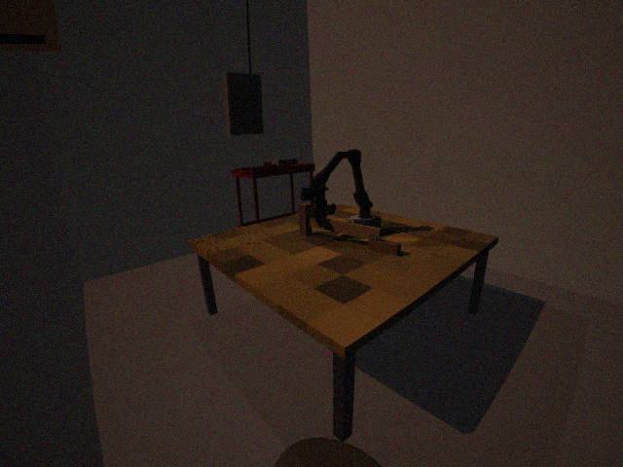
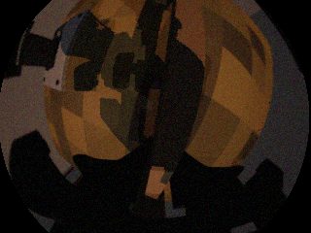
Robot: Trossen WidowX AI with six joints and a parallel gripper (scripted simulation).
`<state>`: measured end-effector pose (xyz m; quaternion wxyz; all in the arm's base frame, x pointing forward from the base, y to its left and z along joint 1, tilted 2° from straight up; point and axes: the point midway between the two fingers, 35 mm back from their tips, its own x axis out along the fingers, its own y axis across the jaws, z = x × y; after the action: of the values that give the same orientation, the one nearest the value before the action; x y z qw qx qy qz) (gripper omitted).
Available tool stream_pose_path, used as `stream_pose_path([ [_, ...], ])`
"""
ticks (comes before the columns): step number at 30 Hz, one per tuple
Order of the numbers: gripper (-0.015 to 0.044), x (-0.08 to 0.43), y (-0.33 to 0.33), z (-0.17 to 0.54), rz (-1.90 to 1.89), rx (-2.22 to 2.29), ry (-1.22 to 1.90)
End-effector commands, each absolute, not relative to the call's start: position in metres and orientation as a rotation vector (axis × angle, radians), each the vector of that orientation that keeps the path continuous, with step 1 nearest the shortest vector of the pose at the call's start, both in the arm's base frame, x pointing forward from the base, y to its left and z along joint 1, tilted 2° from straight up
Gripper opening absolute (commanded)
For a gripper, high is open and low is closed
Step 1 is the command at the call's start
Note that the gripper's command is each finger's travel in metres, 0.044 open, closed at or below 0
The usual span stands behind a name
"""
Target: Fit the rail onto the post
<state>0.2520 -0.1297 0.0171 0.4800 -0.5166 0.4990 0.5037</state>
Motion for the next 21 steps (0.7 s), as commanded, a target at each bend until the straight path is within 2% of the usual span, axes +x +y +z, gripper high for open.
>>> stream_pose_path([
  [1, 0.0, 0.2538, -0.132, 0.0186, 1.226, -1.268, 1.214],
  [21, 0.0, 0.2541, -0.1381, 0.0188, 1.226, -1.268, 1.215],
])
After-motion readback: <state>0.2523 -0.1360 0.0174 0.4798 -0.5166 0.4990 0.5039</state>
